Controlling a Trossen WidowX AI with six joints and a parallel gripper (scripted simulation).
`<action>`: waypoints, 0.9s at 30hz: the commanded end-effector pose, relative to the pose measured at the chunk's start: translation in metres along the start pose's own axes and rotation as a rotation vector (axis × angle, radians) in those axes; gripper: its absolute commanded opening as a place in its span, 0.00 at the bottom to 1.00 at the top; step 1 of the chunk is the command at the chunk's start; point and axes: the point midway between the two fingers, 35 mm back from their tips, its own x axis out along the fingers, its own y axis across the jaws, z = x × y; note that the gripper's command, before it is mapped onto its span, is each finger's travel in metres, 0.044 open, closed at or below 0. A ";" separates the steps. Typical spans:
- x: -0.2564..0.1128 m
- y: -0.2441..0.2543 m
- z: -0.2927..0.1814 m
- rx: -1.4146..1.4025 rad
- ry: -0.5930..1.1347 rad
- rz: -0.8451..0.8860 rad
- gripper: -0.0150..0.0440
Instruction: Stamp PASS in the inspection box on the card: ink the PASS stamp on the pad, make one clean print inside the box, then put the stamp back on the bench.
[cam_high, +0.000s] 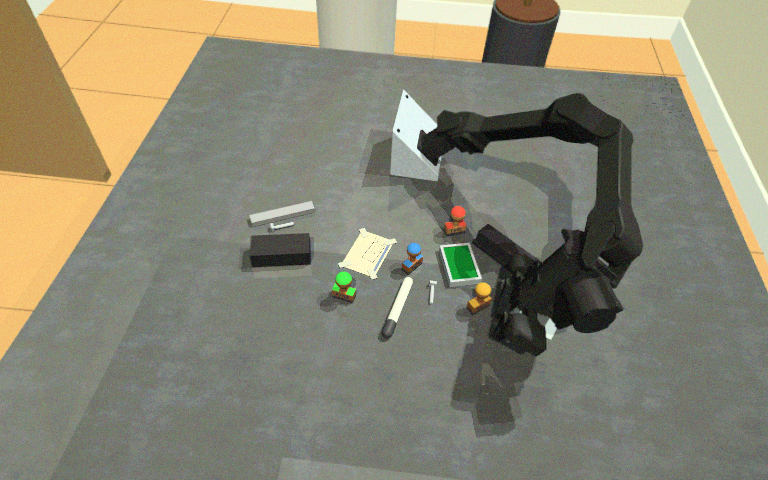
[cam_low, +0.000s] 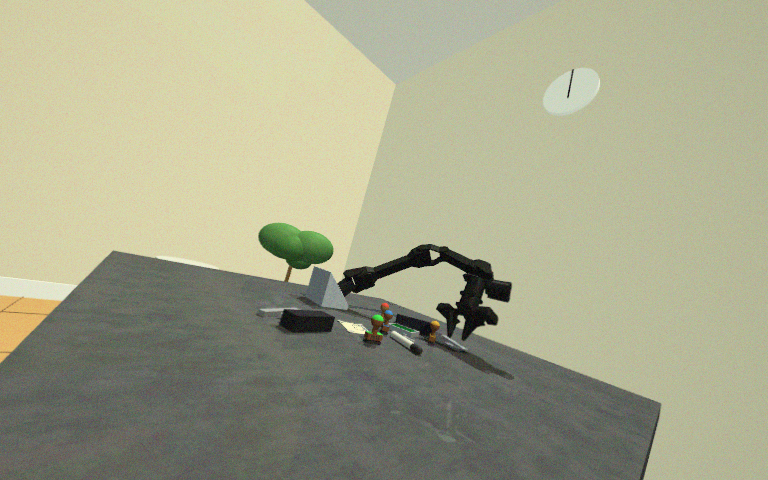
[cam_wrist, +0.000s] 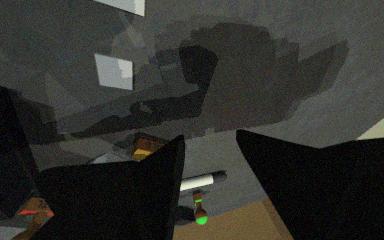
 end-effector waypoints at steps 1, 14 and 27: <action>0.017 -0.016 -0.061 0.284 -0.018 0.095 0.64; 0.057 0.000 -0.274 1.330 -0.195 0.421 0.64; 0.064 0.006 -0.289 1.392 -0.213 0.441 0.64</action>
